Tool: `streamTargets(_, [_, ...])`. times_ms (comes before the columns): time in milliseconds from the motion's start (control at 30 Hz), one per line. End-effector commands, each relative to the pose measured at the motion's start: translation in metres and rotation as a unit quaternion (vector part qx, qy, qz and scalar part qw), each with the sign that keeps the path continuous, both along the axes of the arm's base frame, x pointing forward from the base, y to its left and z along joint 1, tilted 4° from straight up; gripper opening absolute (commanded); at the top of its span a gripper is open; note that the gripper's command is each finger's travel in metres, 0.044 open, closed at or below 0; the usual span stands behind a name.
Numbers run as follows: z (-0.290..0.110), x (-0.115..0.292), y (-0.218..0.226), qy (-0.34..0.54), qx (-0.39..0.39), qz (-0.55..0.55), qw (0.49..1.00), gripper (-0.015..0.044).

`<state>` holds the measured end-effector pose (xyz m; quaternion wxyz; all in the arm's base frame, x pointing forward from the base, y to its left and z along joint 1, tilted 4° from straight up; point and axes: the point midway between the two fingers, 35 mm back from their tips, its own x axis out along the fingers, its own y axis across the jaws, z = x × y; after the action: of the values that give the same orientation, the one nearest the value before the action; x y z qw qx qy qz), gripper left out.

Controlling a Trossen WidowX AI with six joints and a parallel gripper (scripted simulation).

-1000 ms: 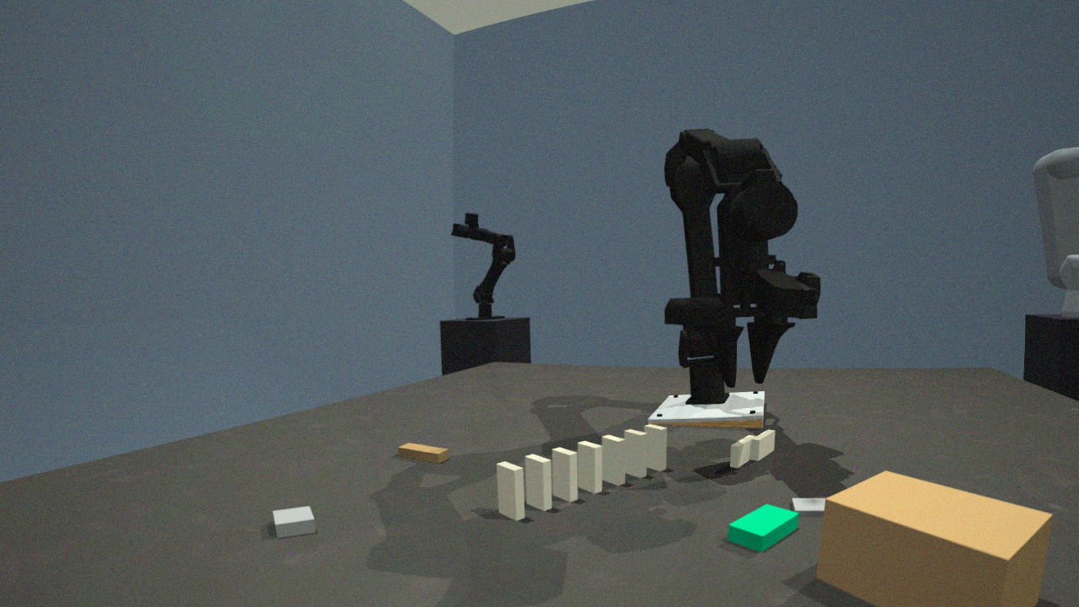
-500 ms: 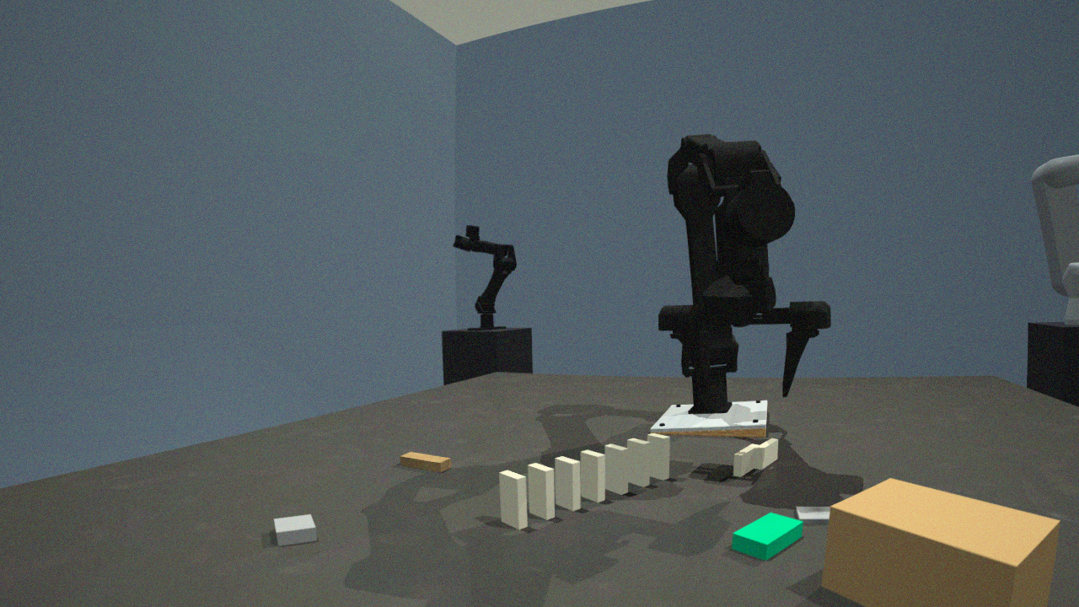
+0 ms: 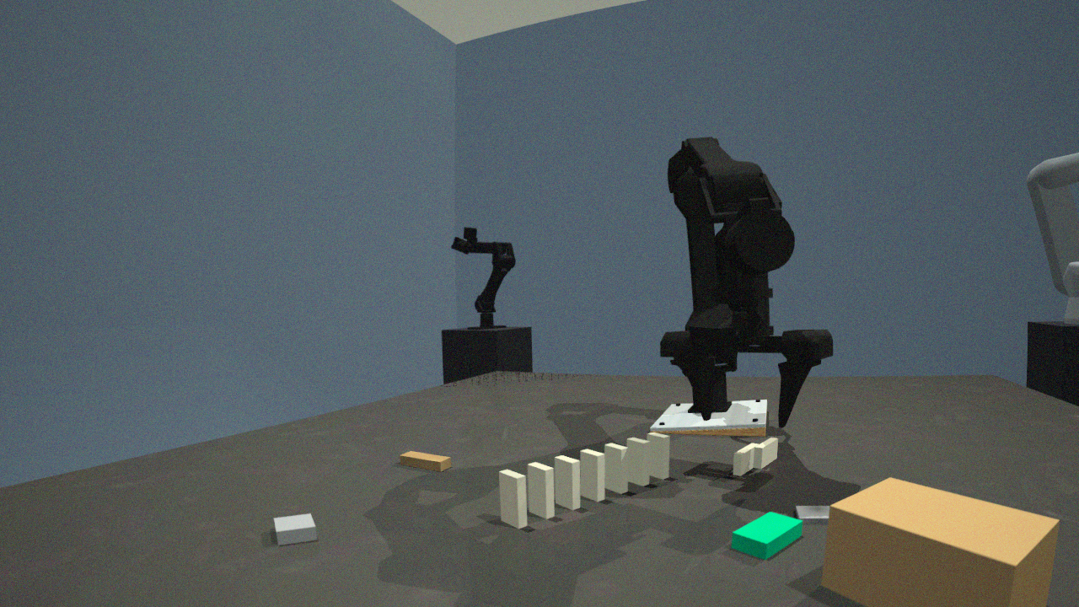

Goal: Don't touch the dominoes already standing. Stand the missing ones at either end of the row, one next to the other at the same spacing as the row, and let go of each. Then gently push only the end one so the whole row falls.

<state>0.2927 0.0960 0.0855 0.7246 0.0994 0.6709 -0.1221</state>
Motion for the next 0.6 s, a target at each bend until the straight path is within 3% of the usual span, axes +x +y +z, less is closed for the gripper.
streamTargets(0, [-0.034, -0.004, -0.004, 0.014, -0.006, -0.003, 1.0, 0.044])
streamTargets(567, [-0.054, -0.004, -0.006, 0.014, -0.006, -0.003, 1.0, 0.044])
